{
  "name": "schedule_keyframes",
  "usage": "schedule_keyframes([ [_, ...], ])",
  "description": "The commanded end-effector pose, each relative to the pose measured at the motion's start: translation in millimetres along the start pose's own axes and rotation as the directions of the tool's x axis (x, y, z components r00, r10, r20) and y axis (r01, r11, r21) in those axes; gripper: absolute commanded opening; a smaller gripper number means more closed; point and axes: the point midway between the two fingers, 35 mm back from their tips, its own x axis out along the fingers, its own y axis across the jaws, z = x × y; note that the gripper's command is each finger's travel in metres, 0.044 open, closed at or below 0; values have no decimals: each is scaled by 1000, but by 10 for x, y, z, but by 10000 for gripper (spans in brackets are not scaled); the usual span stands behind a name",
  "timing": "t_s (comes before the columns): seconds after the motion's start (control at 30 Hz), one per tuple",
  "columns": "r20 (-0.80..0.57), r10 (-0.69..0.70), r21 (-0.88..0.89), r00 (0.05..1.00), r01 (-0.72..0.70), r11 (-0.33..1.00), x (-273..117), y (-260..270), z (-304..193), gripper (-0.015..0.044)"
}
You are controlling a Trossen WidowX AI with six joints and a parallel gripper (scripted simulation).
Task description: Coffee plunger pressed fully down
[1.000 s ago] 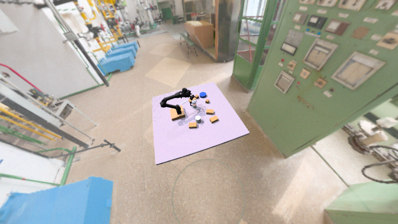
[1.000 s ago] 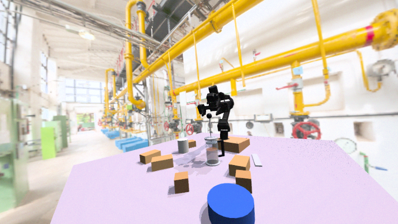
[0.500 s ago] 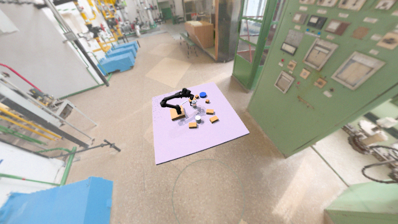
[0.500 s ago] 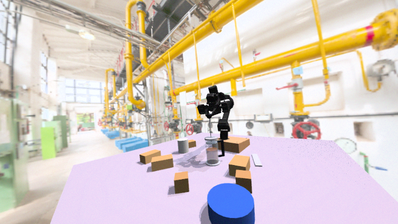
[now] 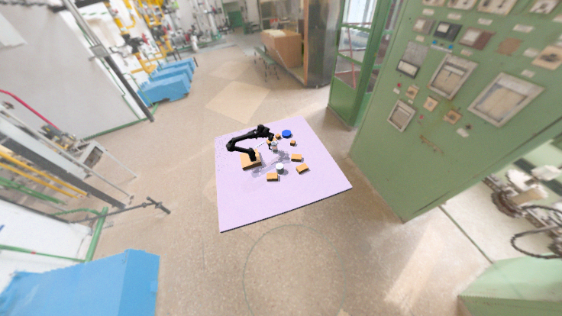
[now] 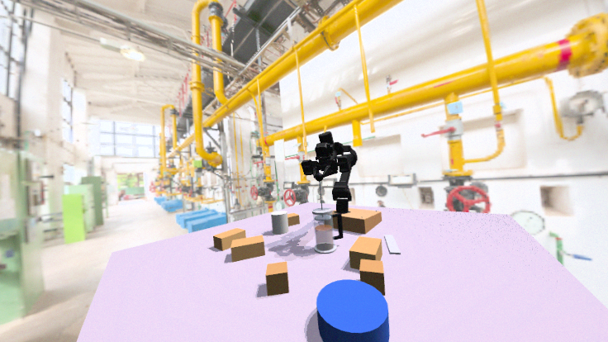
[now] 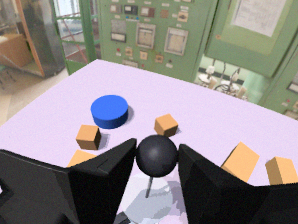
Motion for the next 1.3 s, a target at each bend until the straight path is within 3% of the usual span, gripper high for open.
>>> schedule_keyframes([
  [0.0, -26, -2, 6, 1000, 2, 1000, 72, -6, -137, 124],
  [1.27, -25, -2, 6, 1000, 2, 1000, 450, 2, -642, 124],
])
